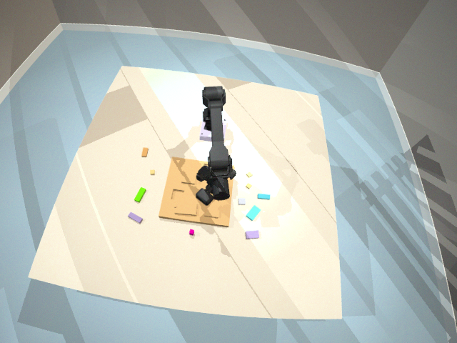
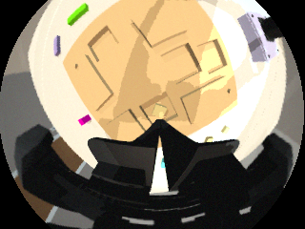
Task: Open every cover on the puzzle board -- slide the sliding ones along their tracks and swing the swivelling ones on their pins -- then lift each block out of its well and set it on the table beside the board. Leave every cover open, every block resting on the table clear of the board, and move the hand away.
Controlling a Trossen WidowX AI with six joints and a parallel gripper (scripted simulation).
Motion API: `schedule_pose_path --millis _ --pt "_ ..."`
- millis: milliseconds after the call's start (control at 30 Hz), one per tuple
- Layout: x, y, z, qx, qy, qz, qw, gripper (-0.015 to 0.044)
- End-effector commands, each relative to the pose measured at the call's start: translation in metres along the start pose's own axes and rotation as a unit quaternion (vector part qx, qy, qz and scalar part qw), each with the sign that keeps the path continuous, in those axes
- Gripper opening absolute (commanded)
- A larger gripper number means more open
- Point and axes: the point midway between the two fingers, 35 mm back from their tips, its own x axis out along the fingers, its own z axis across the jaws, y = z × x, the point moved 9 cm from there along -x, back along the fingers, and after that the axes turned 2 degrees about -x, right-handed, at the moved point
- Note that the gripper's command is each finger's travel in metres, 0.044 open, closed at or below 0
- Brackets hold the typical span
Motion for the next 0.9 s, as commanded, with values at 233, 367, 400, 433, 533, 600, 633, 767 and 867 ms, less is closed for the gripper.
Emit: schedule_pose_path --millis 233,367,400,433,533,600,633,767,867 --pt "0.019 0.0 -0.001 -0.526 0.003 -0.003 0.851 0.0" --pt "0.021 -0.001 -0.001 -0.587 0.003 -0.003 0.809 0.0" --pt "0.021 -0.001 -0.001 -0.587 0.003 -0.003 0.809 0.0" --pt "0.021 -0.001 -0.001 -0.587 0.003 -0.003 0.809 0.0" --pt "0.021 -0.001 -0.001 -0.587 0.003 -0.003 0.809 0.0" --pt "0.021 -0.001 -0.001 -0.587 0.003 -0.003 0.809 0.0" --pt "0.021 -0.001 -0.001 -0.587 0.003 -0.003 0.809 0.0" --pt "0.021 -0.001 -0.001 -0.587 0.003 -0.003 0.809 0.0" --pt "0.013 0.0 0.0 -0.568 0.0 0.0 0.823 0.0053"
